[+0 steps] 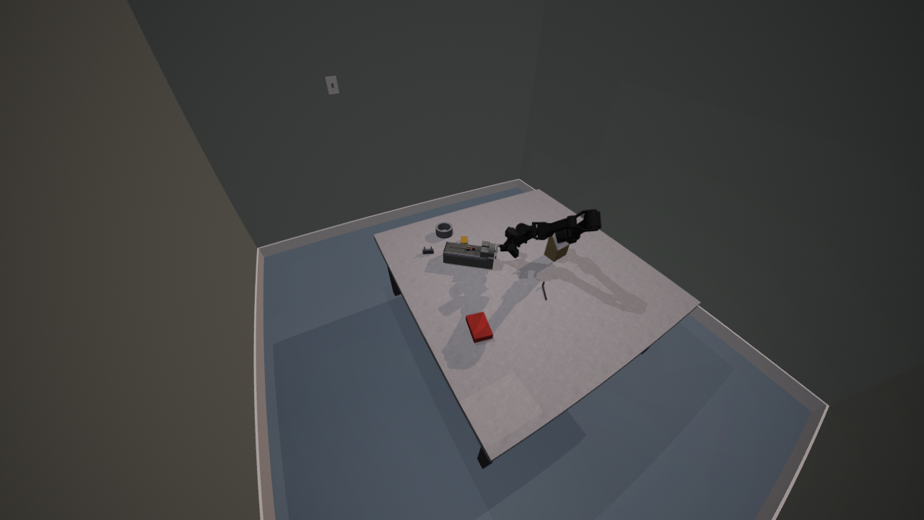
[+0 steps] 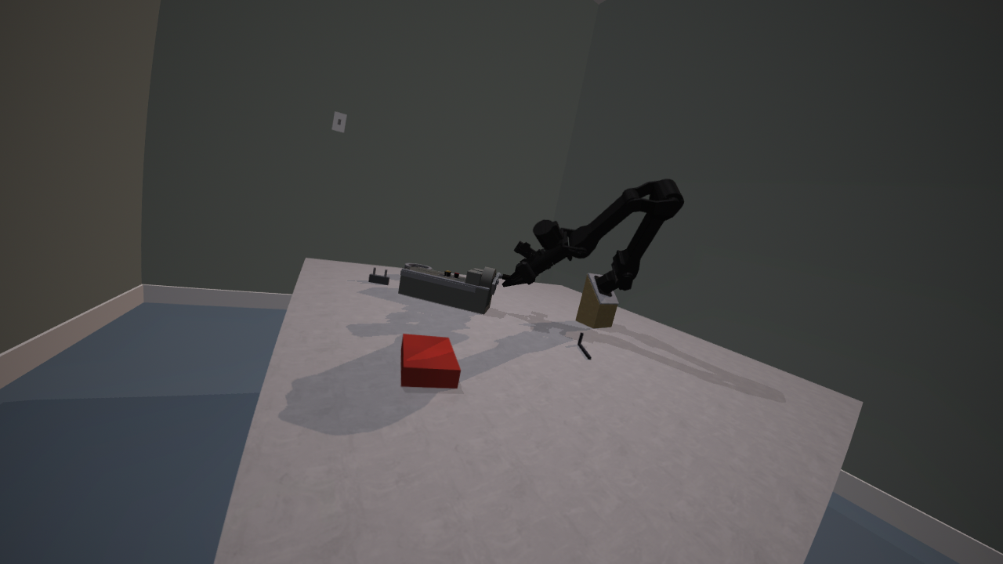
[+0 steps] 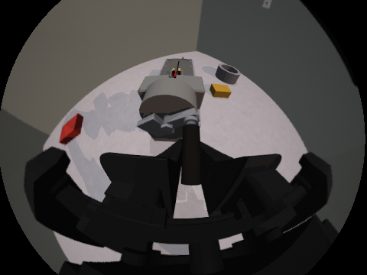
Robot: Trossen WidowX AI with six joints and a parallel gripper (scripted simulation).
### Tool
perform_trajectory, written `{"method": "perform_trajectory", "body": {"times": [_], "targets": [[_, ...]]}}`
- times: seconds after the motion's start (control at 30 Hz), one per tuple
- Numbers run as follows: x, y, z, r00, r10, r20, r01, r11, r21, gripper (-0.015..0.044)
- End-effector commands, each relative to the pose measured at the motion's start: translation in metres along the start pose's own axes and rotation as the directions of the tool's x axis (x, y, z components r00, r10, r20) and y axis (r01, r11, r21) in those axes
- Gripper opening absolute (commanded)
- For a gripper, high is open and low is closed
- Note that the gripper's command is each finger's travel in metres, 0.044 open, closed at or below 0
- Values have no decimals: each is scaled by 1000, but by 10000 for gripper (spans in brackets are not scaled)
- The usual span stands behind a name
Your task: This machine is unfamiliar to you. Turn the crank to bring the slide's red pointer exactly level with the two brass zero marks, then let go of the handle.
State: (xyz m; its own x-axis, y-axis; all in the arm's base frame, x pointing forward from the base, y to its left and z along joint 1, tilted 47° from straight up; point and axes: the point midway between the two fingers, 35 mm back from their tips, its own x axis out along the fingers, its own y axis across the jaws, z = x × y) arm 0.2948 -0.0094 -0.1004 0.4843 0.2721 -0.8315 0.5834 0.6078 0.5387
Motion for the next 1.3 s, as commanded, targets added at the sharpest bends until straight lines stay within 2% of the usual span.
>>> {"method": "perform_trajectory", "body": {"times": [0.0,1.27], "targets": [[6,-5,-6,1000,-15,-6,15,1000,5,0],[34,23,-35,1000,-13,-9,13,1000,7,0]]}}
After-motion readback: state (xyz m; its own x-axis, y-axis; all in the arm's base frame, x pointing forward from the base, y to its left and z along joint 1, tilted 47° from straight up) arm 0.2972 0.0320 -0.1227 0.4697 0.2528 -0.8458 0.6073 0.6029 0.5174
